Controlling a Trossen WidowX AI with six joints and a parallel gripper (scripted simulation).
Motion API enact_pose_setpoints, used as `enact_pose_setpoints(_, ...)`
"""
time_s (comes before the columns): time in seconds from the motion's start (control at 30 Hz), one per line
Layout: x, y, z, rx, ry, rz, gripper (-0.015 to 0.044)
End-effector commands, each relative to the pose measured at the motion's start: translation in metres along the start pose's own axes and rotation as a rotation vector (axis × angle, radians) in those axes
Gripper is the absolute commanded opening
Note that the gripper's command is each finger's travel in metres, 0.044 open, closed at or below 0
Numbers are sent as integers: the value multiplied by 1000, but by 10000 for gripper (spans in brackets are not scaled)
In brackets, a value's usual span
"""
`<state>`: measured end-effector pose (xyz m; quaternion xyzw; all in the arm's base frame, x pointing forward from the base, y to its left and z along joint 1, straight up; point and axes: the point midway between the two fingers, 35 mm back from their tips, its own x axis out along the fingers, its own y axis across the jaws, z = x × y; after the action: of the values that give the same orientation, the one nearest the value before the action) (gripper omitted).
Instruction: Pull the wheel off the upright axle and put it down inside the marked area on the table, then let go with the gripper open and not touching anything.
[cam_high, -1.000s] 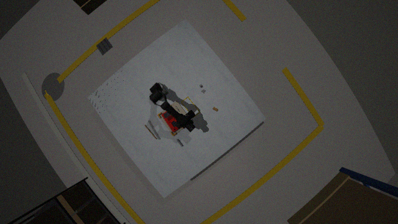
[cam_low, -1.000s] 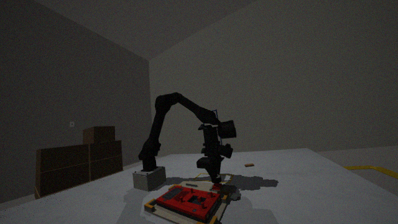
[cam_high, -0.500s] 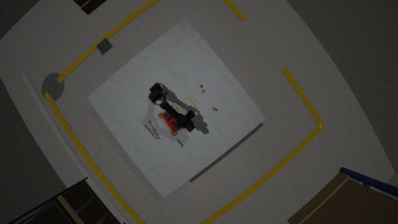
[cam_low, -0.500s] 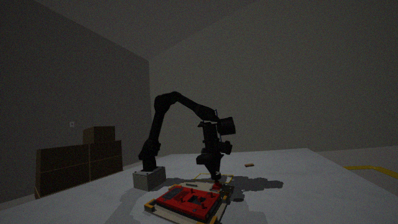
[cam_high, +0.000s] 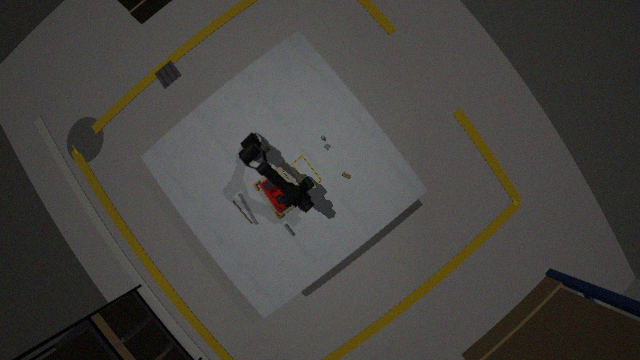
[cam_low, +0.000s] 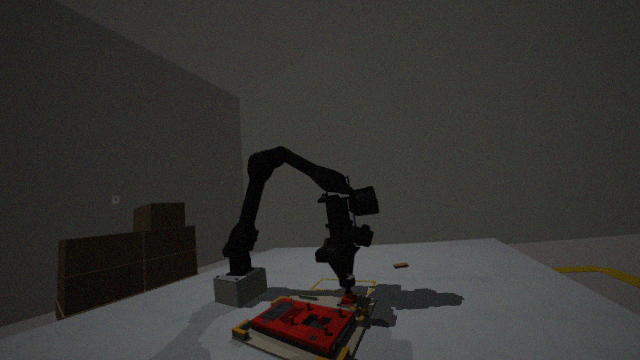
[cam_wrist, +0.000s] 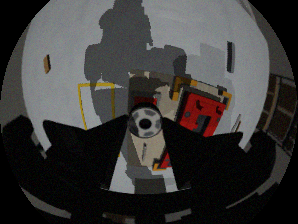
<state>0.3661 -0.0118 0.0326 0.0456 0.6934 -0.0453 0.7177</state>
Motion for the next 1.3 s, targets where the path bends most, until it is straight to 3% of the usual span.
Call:
enact_pose_setpoints(0.0,-5,0,-1,-2,-2,2,0)
enact_pose_setpoints(1.03,-15,0,-1,-3,0,1,0)
enact_pose_setpoints(1.27,-40,0,-1,-3,0,1,0)
